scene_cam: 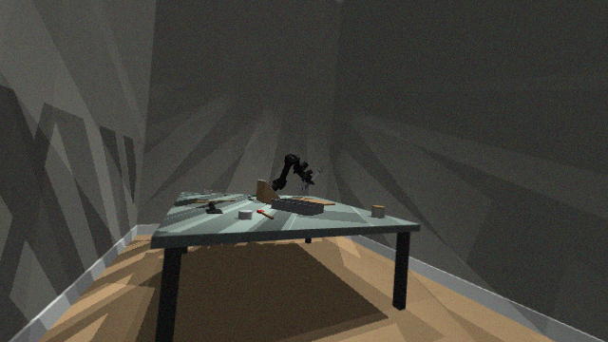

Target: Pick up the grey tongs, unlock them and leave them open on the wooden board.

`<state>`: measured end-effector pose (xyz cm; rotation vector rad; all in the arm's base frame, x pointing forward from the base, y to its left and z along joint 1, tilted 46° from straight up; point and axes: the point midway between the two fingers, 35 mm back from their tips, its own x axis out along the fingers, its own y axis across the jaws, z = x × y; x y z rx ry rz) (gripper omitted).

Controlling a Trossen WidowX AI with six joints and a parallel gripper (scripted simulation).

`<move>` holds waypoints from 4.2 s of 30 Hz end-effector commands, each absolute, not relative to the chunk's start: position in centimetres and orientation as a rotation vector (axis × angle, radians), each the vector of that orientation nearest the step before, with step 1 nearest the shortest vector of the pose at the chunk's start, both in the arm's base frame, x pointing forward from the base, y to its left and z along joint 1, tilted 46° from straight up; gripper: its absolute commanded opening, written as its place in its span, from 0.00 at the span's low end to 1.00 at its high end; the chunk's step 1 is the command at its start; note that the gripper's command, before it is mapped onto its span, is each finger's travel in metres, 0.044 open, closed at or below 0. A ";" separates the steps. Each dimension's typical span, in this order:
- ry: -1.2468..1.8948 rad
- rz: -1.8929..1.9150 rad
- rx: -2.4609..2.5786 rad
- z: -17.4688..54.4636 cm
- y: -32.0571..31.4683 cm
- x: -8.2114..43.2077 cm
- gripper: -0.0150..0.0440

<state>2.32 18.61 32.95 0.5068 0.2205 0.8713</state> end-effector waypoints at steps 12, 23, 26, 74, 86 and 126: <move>0.220 0.865 0.507 32.9 18.5 2.4 0.00; 0.220 0.865 0.507 32.9 18.5 2.4 0.00; 0.220 0.865 0.507 32.9 18.5 2.4 0.00; 0.507 1.103 0.034 36.3 22.6 4.9 0.00; 0.763 1.097 -0.002 35.6 20.9 5.1 0.00; 1.070 1.063 0.054 34.1 20.8 4.6 0.00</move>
